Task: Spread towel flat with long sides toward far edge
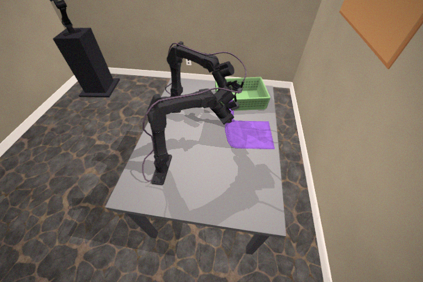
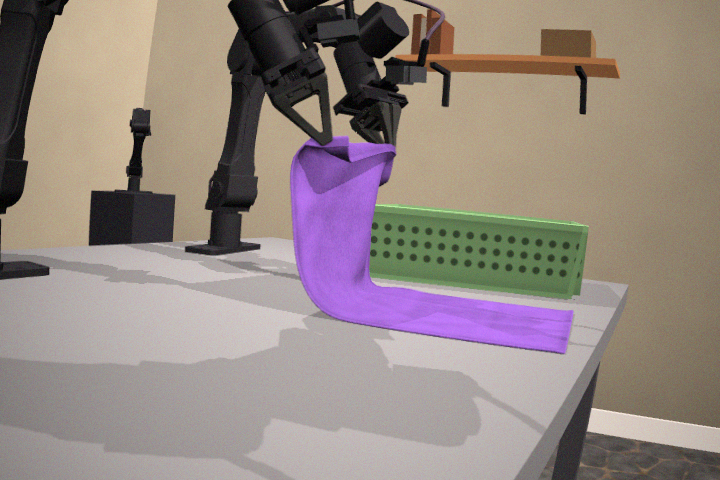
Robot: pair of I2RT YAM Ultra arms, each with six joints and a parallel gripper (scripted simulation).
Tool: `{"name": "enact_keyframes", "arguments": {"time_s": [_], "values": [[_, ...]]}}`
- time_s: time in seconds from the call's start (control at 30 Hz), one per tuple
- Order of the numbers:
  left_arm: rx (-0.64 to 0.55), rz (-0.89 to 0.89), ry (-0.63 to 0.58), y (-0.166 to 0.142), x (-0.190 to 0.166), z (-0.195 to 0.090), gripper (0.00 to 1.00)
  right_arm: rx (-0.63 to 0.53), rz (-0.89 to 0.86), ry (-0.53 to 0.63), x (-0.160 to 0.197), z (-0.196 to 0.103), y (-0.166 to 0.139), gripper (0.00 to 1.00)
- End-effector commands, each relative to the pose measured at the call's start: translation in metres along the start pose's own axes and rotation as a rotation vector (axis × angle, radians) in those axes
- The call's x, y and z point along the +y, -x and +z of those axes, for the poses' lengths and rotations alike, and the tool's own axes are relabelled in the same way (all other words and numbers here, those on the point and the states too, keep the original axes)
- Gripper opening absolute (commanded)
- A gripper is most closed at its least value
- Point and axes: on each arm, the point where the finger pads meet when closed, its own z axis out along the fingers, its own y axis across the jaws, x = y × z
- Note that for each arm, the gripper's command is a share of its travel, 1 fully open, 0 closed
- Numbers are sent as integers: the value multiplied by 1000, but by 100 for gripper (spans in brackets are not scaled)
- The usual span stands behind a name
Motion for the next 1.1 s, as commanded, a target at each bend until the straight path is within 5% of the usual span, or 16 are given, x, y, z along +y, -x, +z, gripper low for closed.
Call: {"name": "enact_keyframes", "arguments": {"time_s": [0.0,1.07], "values": [[-81,2,6,0,-4,-10,0,-71,-16,-7,4,-12,0,0],[-78,142,-89,-181,-54,43,0,-68,-201,117,71,44,-175,0]]}}
